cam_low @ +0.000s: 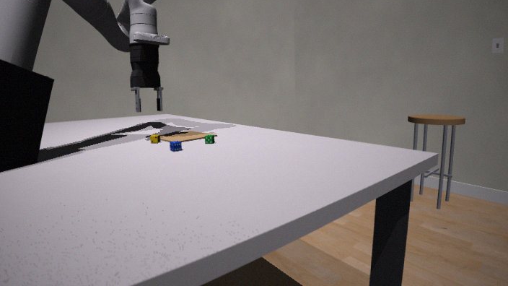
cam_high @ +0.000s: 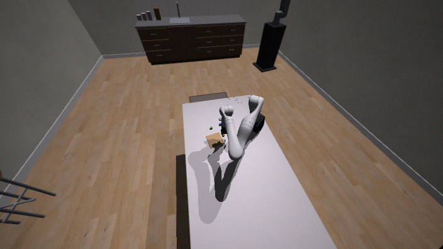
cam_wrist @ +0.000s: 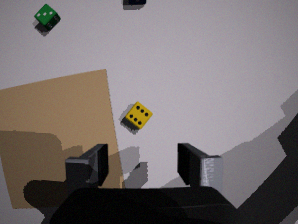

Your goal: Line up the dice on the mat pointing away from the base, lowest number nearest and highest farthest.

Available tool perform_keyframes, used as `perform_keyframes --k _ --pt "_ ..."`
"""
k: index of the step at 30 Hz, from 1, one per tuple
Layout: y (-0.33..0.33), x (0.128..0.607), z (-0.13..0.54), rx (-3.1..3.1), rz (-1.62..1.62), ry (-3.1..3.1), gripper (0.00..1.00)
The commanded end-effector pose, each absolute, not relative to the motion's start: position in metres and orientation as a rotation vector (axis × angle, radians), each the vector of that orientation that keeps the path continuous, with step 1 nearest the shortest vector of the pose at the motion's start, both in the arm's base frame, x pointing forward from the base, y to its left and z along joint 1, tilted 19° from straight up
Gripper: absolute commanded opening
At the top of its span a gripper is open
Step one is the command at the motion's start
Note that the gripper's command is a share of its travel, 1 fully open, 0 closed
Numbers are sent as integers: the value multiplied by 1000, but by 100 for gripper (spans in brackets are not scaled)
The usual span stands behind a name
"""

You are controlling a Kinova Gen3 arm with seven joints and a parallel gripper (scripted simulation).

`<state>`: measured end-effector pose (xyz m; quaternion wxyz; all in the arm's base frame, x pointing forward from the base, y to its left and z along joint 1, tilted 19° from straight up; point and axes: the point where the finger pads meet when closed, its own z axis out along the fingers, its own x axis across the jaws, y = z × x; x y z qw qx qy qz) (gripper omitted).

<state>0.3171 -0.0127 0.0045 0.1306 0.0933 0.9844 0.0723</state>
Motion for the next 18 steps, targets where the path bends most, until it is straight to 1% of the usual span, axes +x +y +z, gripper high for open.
perform_keyframes --k 1,18 --pt "-13 322 16 283 224 2833 100" --pt "-19 307 62 283 224 2833 100"
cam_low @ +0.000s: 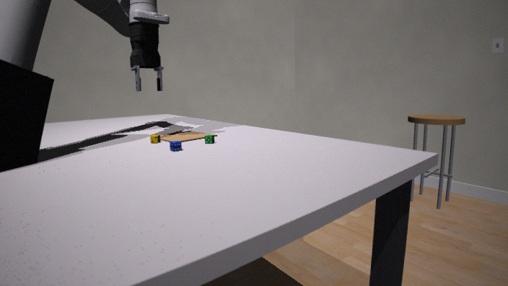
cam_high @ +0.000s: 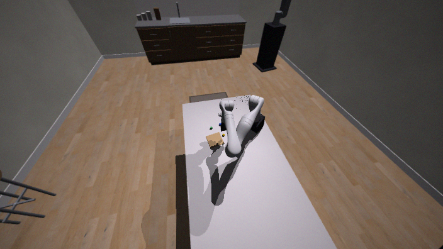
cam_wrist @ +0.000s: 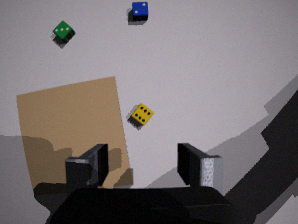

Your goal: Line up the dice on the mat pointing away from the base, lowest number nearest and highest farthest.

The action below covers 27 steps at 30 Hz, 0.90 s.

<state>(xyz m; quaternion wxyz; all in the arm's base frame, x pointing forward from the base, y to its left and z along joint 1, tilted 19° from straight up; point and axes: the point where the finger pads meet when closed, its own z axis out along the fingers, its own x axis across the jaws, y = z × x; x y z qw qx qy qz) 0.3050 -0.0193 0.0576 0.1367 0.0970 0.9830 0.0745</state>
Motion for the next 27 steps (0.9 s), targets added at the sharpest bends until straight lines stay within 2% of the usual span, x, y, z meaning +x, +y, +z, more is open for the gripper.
perform_keyframes --k 1,20,27 --pt "-19 307 62 283 224 2833 100" --pt "-20 306 65 282 224 2834 100" --pt "-44 308 60 271 213 2841 100"
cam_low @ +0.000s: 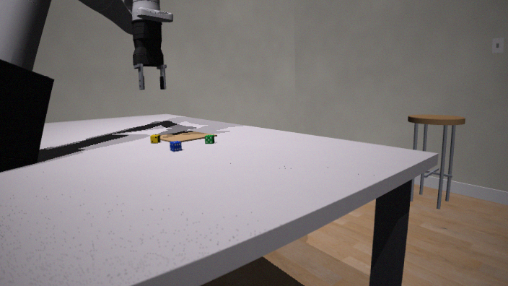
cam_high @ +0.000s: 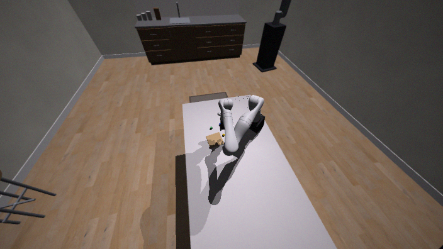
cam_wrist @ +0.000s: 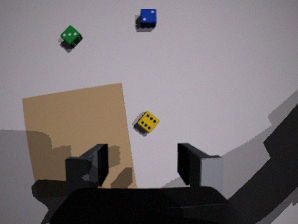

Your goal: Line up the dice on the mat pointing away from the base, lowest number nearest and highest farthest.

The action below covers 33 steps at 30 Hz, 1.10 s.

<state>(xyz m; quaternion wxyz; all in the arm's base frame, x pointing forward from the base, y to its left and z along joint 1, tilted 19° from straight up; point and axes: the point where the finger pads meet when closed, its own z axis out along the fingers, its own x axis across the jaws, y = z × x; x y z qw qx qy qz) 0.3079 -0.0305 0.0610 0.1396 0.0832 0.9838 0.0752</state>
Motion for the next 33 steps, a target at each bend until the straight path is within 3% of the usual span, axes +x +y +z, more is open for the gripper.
perform_keyframes --k 1,19,33 --pt "-50 308 58 268 211 2843 100" --pt "-170 283 28 219 211 2842 100" --pt "-182 277 25 215 214 2837 100"
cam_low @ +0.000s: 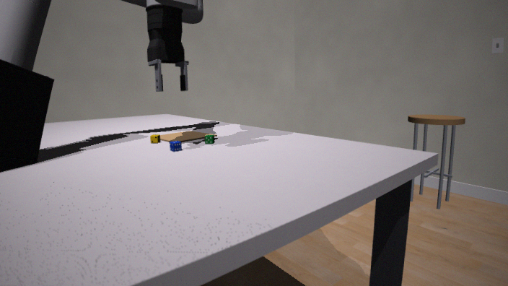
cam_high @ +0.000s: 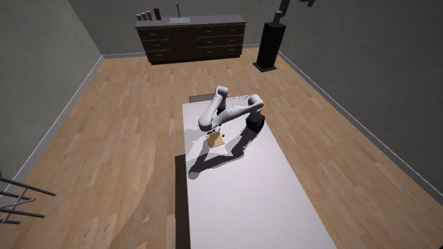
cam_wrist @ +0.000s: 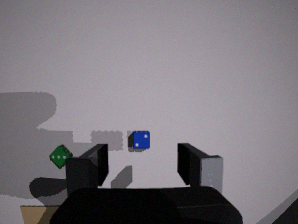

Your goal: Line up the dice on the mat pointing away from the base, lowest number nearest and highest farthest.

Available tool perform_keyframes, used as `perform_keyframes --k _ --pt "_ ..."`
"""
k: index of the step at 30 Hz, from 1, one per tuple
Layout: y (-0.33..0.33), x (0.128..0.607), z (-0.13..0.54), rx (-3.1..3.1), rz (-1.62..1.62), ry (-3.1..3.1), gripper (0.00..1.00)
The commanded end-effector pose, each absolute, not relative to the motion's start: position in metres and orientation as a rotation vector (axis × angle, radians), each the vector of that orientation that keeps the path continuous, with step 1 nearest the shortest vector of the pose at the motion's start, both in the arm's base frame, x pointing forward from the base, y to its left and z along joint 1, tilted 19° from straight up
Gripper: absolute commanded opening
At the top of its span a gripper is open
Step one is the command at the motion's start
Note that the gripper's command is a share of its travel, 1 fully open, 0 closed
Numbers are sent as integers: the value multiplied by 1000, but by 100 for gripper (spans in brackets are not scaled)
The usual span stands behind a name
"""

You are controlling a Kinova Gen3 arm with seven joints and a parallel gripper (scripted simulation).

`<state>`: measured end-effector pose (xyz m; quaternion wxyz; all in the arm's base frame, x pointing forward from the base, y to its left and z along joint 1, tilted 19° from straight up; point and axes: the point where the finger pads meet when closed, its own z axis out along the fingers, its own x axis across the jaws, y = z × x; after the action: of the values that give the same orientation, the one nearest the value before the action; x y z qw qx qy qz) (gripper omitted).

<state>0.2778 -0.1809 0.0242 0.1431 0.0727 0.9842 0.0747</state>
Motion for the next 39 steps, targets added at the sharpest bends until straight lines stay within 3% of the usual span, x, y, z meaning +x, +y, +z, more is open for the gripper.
perform_keyframes --k 1,39 --pt "-182 277 25 215 214 2837 100" --pt "-185 277 18 510 255 2814 100"
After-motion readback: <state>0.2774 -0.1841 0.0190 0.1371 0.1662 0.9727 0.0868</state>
